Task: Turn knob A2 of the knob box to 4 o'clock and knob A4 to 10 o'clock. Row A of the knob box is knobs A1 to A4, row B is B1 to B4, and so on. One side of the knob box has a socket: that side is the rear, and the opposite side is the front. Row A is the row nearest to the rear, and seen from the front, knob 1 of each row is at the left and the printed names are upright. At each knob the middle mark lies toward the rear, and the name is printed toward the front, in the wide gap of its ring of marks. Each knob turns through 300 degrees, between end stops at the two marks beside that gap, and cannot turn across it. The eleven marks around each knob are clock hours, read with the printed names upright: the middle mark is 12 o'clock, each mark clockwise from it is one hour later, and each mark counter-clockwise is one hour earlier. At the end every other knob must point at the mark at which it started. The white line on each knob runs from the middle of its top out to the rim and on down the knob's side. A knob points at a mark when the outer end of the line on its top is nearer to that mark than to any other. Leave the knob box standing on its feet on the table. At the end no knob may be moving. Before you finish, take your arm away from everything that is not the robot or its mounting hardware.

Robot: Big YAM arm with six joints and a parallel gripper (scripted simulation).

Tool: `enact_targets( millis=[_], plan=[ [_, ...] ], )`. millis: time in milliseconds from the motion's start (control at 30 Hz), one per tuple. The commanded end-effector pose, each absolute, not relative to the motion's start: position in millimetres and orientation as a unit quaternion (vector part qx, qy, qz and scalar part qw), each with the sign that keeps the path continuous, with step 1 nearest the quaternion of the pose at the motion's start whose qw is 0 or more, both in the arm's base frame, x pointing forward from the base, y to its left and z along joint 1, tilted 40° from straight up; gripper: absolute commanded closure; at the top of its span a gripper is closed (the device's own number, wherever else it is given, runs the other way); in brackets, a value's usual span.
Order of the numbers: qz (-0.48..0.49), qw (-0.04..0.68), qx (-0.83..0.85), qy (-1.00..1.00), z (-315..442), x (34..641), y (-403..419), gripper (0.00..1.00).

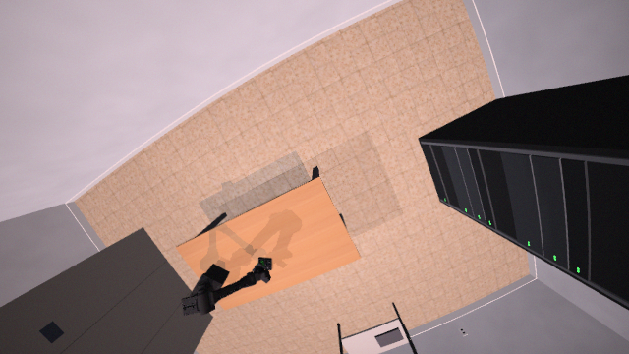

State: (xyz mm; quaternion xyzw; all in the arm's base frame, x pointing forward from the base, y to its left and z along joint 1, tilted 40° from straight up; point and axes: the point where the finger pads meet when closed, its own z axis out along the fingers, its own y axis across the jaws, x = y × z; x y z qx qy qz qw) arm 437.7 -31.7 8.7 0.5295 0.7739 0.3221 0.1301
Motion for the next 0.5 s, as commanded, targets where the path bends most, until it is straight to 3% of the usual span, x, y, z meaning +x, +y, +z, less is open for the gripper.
enact_targets(
  millis=[0, 467],
  plan=[
    [0.327, 0.107, 0.59, 0.731, 4.4, 438.7, -33.4, 0.92],
    [0.338, 0.055, 0.695, 0.632, 3.6, 437.6, -33.1, 0.92]
  ],
)
